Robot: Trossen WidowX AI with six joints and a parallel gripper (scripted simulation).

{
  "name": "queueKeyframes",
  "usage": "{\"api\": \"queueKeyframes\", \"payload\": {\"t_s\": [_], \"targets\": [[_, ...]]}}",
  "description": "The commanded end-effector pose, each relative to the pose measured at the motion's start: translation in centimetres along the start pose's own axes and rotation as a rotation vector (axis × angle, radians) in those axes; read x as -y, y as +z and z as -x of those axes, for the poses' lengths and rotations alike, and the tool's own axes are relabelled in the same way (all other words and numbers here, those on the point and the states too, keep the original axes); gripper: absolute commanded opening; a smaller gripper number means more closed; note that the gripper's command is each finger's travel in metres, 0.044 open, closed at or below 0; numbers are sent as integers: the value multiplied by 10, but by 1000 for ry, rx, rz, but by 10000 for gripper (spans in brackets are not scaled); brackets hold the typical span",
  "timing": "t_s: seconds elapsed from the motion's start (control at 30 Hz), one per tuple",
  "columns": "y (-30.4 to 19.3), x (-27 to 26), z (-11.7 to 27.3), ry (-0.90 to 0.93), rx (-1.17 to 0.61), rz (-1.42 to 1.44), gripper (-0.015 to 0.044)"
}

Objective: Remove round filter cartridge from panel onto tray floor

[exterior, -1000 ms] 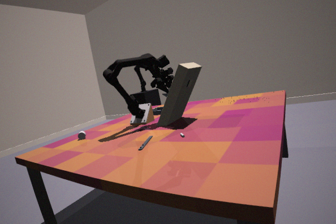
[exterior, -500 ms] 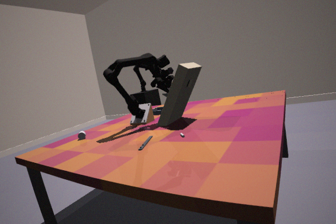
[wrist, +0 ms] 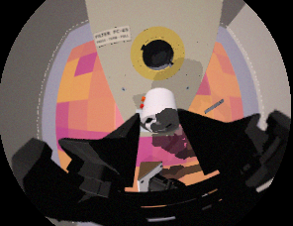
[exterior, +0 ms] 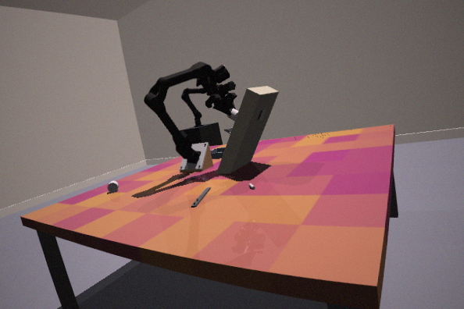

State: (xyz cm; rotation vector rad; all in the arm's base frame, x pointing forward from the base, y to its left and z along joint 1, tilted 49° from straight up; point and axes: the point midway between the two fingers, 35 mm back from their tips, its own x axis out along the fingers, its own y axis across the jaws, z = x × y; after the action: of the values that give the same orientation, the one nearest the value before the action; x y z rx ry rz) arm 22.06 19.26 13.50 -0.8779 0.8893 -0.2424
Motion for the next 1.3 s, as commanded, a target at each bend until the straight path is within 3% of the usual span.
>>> {"api": "queueKeyframes", "payload": {"t_s": [0.0, 0.17, 0.93, 1.27], "targets": [[3, -1, 23, 21, 23, 18, 0], [1, 0, 51, 37, 44, 58, 0], [9, -88, 38, -15, -24, -69, 0], [-18, -134, 51, 148, -73, 238, 0]]}}
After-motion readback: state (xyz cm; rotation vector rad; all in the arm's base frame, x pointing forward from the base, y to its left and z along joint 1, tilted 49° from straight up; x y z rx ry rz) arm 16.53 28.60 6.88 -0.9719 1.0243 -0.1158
